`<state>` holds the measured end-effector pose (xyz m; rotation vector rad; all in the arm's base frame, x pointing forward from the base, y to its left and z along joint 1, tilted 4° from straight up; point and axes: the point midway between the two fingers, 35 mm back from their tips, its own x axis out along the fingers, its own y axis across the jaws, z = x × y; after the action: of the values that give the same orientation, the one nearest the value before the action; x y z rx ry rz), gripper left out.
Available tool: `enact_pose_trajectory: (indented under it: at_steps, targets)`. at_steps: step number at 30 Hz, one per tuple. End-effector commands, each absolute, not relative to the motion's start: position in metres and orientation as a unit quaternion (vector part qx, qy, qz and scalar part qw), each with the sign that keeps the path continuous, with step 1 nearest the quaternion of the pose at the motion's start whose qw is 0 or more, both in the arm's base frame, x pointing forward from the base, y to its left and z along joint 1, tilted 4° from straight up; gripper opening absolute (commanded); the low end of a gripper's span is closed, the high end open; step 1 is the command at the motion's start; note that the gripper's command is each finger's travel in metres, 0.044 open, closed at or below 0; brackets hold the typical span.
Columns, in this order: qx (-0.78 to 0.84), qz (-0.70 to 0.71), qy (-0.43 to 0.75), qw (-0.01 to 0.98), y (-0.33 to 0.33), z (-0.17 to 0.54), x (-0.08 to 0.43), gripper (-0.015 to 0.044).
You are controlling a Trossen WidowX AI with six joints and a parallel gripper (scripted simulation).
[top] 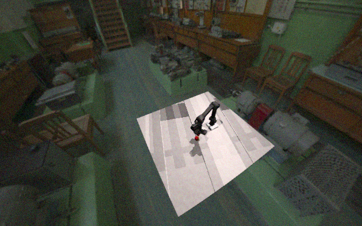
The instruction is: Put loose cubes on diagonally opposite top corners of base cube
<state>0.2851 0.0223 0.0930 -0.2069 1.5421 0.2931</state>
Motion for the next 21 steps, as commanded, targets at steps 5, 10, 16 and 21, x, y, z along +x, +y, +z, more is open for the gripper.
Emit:
enact_pose_trajectory:
  at_steps: [5,10,16,21]
  targets:
    - [-0.094,0.134,0.692,0.703,0.023,0.087,0.286,0.0105]
    - [-0.093,0.134,0.692,0.704,0.024,0.076,0.287,0.0105]
    - [-0.093,0.134,0.692,0.704,0.025,0.065,0.287,0.0105]
    - [-0.093,0.134,0.692,0.704,0.025,0.064,0.287,0.0105]
